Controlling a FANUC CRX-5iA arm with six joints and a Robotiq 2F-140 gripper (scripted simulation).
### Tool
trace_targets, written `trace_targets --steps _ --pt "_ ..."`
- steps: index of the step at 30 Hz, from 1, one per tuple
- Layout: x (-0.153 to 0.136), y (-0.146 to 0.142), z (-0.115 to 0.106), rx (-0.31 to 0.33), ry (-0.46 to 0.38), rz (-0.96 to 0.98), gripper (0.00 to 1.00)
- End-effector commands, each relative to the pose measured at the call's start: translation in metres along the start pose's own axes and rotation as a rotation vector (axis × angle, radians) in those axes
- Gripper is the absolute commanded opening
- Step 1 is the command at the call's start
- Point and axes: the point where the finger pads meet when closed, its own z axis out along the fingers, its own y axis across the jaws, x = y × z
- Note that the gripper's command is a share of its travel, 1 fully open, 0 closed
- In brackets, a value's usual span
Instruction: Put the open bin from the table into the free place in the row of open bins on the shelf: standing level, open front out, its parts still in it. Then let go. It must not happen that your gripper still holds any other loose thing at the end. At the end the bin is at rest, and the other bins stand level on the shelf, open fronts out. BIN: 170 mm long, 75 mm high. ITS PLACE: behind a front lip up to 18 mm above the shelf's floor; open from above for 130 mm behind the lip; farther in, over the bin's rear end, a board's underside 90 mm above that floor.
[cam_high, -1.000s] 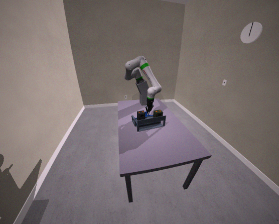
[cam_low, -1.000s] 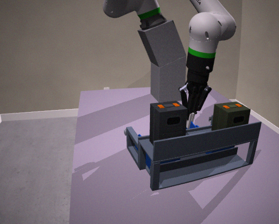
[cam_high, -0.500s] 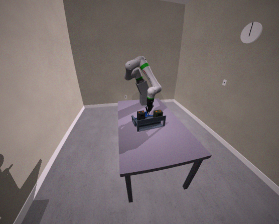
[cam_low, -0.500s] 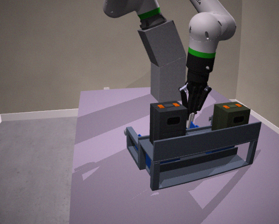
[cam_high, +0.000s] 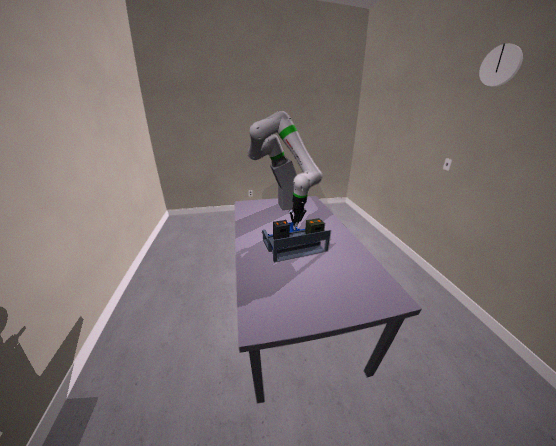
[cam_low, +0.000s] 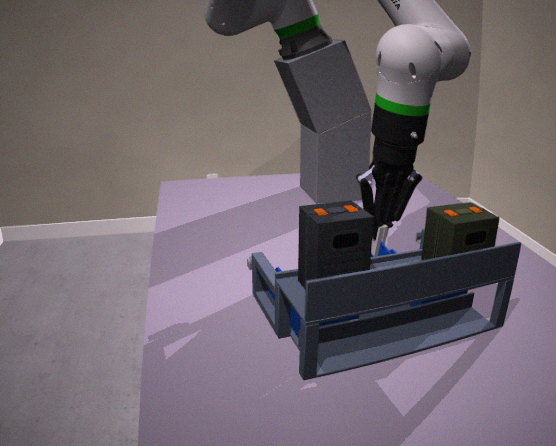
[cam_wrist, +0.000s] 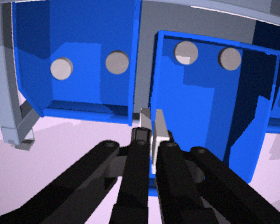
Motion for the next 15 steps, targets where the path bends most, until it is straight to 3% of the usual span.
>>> trace_targets --steps 1,15 --pt "0.0013 0.0 -0.0003 0.0 0.003 0.0 0.0" --pt "0.0078 0.0 -0.0007 0.0 0.016 0.0 0.0"
